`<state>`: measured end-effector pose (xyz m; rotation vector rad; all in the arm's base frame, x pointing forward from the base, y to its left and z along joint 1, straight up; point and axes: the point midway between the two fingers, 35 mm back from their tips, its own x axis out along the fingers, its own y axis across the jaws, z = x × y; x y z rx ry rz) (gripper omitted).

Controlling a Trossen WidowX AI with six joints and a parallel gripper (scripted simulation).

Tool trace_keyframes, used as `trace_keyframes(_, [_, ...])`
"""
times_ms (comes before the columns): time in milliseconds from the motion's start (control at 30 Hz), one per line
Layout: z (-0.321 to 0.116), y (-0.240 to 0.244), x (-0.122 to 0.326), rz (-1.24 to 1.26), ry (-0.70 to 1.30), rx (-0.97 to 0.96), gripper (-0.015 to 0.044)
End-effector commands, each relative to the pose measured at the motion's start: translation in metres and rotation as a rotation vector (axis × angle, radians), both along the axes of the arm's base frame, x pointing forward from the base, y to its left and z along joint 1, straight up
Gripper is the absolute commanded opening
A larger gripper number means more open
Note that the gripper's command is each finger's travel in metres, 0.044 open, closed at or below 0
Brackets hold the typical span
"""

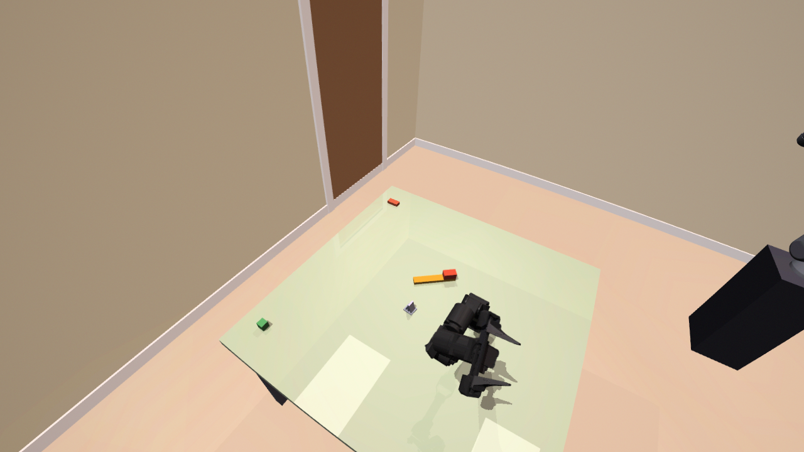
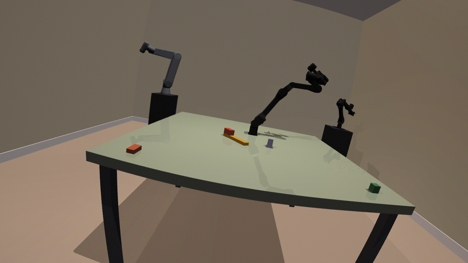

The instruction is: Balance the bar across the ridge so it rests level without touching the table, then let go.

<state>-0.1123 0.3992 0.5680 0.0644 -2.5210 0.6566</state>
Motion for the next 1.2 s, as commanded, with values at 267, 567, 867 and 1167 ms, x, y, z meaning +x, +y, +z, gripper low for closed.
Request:
trace_keyframes(267, [0.002, 0.030, 0.052, -0.119, 0.075, -0.166, 0.0315])
trace_keyframes(567, [-0.007, 0.048, 0.110, -0.237, 0.122, -0.301, 0.0315])
trace_keyframes(867, [-0.015, 0.065, 0.179, -0.375, 0.251, -0.475, 0.0315])
trace_keyframes(1167, [-0.032, 0.070, 0.260, -0.538, 0.413, -0.646, 0.0315])
